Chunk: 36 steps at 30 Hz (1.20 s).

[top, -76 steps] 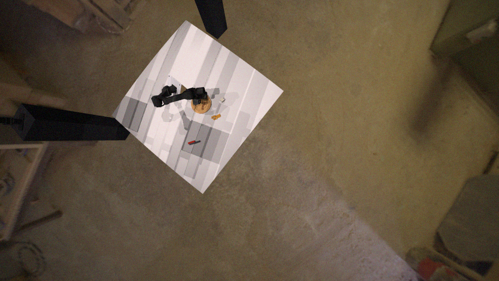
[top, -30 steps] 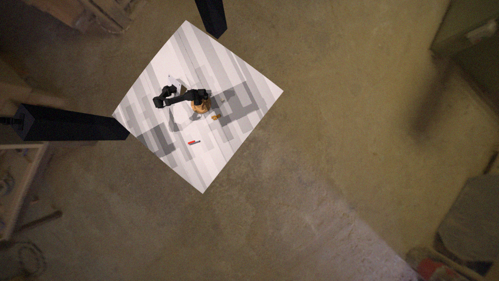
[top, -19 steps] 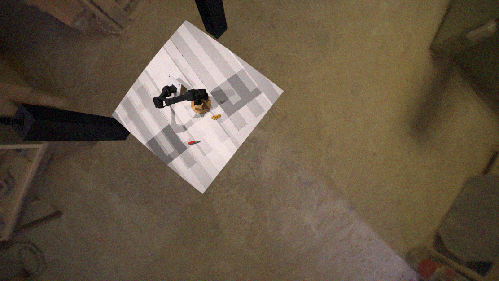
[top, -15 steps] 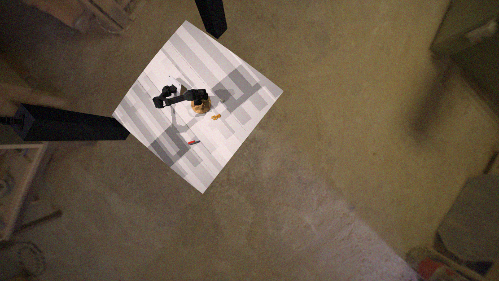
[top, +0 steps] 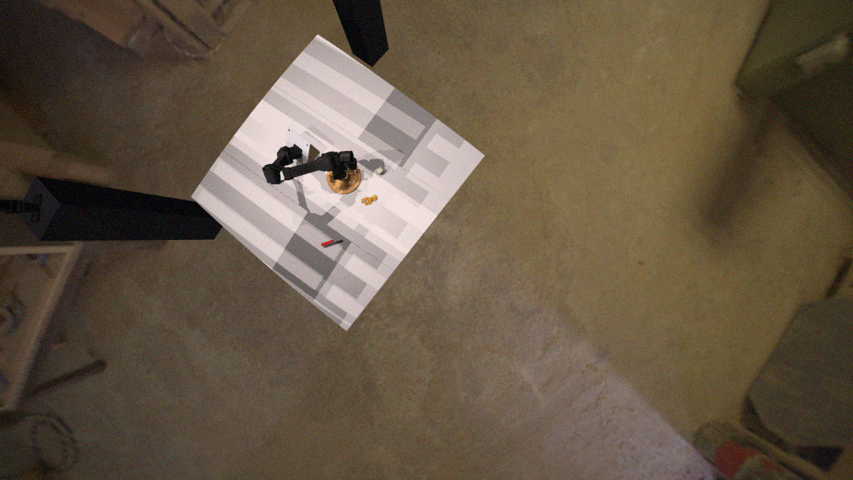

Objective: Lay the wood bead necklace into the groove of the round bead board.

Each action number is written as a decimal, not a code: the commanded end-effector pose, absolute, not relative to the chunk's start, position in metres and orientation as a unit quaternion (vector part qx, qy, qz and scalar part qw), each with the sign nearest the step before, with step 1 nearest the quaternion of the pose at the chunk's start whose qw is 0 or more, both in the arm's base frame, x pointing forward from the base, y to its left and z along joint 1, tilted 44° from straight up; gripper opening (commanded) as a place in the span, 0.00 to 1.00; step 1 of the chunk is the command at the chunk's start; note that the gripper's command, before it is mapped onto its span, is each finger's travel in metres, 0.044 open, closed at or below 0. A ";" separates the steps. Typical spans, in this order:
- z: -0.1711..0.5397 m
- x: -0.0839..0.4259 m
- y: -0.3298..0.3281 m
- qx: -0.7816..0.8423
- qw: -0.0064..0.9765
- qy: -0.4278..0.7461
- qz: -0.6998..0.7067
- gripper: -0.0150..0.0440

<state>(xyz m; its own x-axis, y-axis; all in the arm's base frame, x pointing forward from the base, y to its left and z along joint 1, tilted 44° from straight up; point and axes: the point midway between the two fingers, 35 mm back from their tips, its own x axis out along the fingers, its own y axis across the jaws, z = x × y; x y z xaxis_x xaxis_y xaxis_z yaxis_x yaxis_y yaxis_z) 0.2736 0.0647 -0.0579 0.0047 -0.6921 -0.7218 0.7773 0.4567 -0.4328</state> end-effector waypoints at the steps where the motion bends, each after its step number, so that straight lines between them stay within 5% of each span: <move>1: -0.059 0.275 0.065 0.046 0.707 0.477 -0.520 0.25; 4: -0.061 0.275 0.063 0.046 0.707 0.477 -0.520 0.25; 21: -0.059 0.274 0.065 0.045 0.707 0.477 -0.520 1.00; 36: -0.058 0.274 0.066 0.046 0.707 0.477 -0.520 1.00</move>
<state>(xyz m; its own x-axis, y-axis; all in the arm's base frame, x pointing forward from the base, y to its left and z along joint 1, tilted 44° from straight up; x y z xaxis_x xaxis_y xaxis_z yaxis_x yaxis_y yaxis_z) 0.2744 0.0654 -0.0580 0.0056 -0.6918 -0.7220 0.7776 0.4570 -0.4318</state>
